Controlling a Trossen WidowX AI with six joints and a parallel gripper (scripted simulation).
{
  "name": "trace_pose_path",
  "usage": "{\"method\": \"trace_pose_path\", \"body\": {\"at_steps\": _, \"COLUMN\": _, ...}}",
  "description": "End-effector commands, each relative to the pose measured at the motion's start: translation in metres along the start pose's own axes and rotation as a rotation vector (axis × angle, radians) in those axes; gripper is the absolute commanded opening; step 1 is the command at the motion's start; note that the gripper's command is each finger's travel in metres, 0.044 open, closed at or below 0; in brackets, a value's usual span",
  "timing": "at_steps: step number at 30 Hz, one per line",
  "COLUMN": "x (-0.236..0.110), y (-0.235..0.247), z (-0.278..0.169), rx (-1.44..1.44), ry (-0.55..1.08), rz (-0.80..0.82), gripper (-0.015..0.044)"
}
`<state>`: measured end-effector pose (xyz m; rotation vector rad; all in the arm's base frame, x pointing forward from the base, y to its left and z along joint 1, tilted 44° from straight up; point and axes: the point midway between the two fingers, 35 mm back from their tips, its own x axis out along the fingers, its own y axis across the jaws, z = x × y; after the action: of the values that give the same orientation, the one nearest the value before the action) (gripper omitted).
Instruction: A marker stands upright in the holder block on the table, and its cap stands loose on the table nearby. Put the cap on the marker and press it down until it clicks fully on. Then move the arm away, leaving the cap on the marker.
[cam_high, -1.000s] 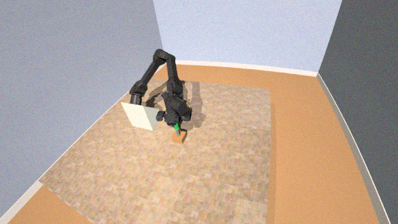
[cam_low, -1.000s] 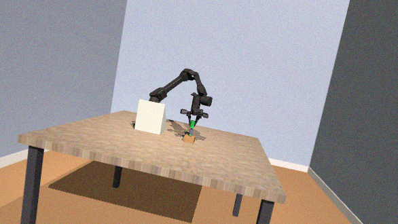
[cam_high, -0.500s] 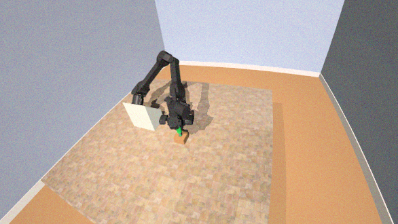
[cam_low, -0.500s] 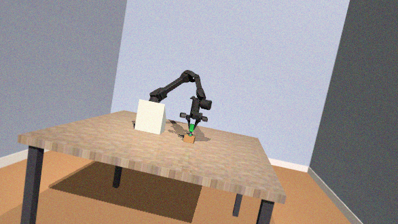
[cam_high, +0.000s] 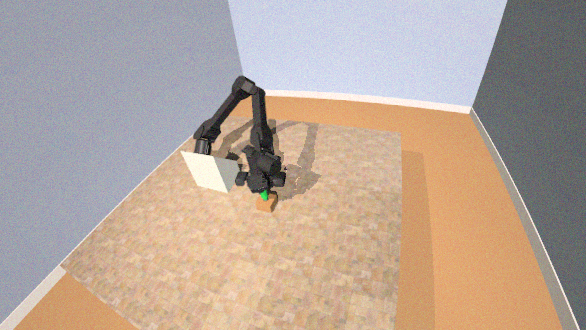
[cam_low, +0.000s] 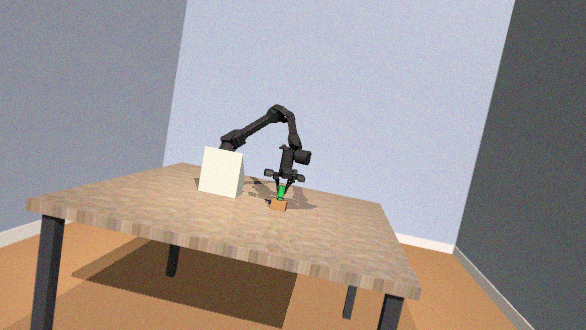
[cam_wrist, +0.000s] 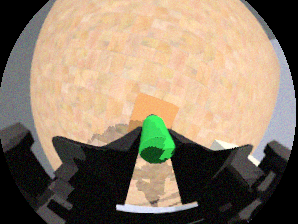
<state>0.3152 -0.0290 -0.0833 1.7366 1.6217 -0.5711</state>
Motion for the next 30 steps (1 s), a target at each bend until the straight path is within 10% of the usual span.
{"method": "trace_pose_path", "body": {"at_steps": 1, "x": 0.0, "y": 0.0, "z": 0.0, "rx": 0.0, "ry": 0.0, "rz": 0.0, "gripper": 0.0079}}
{"method": "trace_pose_path", "body": {"at_steps": 15, "x": 0.0, "y": 0.0, "z": 0.0, "rx": 0.0, "ry": 0.0, "rz": 0.0, "gripper": 0.044}}
{"method": "trace_pose_path", "body": {"at_steps": 26, "x": -0.075, "y": 0.0, "z": 0.001, "rx": 0.0, "ry": -0.003, "rz": -0.001, "gripper": 0.044}}
{"method": "trace_pose_path", "body": {"at_steps": 30, "x": -0.074, "y": 0.0, "z": 0.001, "rx": -0.234, "ry": -0.003, "rz": -0.001, "gripper": 0.0335}}
